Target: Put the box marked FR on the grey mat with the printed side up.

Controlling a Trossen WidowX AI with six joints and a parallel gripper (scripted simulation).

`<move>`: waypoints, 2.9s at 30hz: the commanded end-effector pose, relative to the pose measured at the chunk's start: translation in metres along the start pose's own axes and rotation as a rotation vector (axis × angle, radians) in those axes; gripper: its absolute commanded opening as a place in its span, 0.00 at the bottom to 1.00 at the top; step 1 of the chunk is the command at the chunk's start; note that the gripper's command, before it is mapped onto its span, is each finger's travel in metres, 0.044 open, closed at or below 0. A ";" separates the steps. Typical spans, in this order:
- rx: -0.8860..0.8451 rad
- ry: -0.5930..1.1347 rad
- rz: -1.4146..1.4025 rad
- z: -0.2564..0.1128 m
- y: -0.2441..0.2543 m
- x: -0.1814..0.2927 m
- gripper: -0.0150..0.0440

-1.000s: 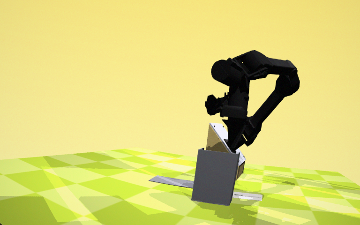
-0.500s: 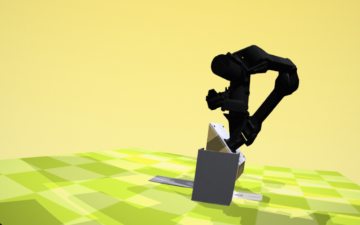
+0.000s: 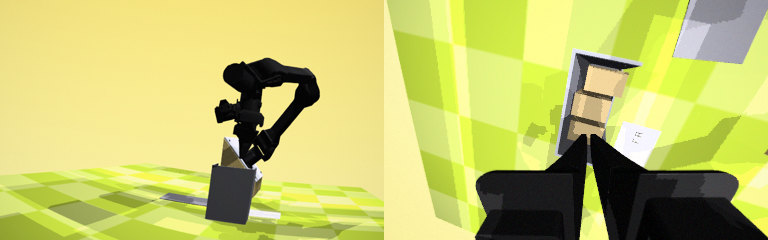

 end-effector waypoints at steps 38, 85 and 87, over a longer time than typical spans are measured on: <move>-0.379 -0.365 -1.061 0.007 -0.053 -0.035 0.25; -0.422 -0.495 -1.301 0.061 -0.079 -0.028 0.25; -0.422 -0.495 -1.301 0.061 -0.079 -0.028 0.25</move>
Point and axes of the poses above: the point midway between the two fingers, 35 mm back from their tips, its own z axis out along the fingers, its own y axis across the jaws, x = y × z, the point moved 6 cm from there along -z, back along the fingers, and after that the axes turned 1 degree about -z, right-handed, at the moved point
